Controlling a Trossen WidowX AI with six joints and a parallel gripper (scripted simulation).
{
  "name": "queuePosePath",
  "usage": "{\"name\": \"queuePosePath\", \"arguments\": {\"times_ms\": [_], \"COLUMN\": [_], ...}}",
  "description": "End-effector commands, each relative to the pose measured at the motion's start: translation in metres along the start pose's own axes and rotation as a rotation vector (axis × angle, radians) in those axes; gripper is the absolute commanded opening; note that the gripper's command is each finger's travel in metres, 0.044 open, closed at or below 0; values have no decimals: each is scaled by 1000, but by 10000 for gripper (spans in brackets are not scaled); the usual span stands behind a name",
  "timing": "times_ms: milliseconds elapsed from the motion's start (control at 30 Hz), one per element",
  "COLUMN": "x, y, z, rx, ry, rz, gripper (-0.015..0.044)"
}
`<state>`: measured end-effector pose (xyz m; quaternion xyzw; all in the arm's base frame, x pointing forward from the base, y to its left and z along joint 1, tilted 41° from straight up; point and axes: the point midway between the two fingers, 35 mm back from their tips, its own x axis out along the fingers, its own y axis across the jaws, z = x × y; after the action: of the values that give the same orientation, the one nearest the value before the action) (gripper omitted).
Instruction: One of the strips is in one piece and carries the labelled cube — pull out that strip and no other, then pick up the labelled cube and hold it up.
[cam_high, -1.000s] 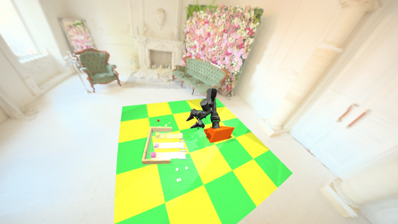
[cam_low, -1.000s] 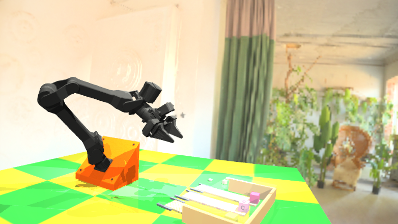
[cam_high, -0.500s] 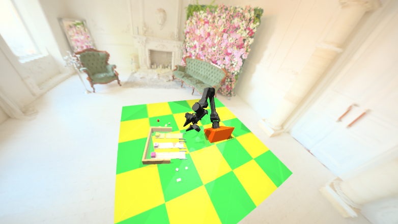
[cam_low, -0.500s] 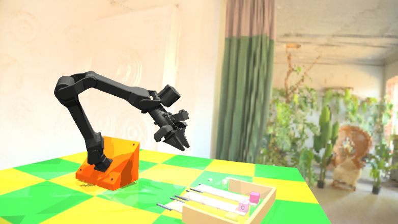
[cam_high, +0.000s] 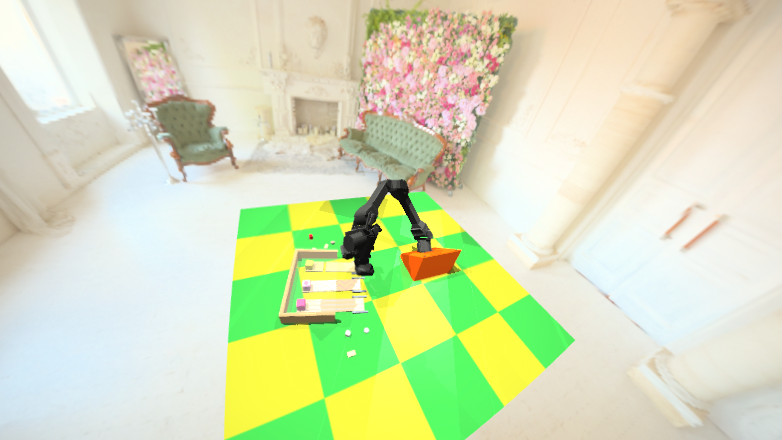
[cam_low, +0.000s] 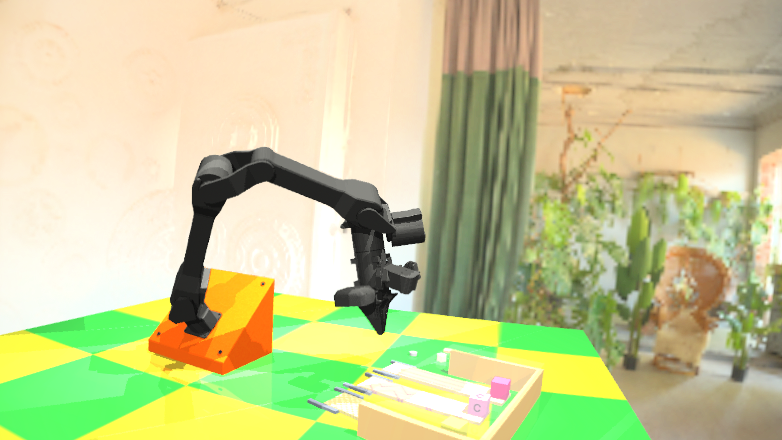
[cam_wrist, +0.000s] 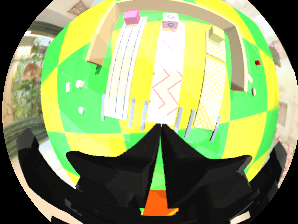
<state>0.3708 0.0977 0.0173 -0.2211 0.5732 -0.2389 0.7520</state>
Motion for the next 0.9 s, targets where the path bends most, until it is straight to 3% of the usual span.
{"name": "queuePosePath", "arguments": {"times_ms": [0, 867], "x": [28, 58], "y": [-1, -2], "z": [-3, -5], "rx": [82, 82], "ry": [193, 192], "rz": [-61, -61], "gripper": [0, 0]}}
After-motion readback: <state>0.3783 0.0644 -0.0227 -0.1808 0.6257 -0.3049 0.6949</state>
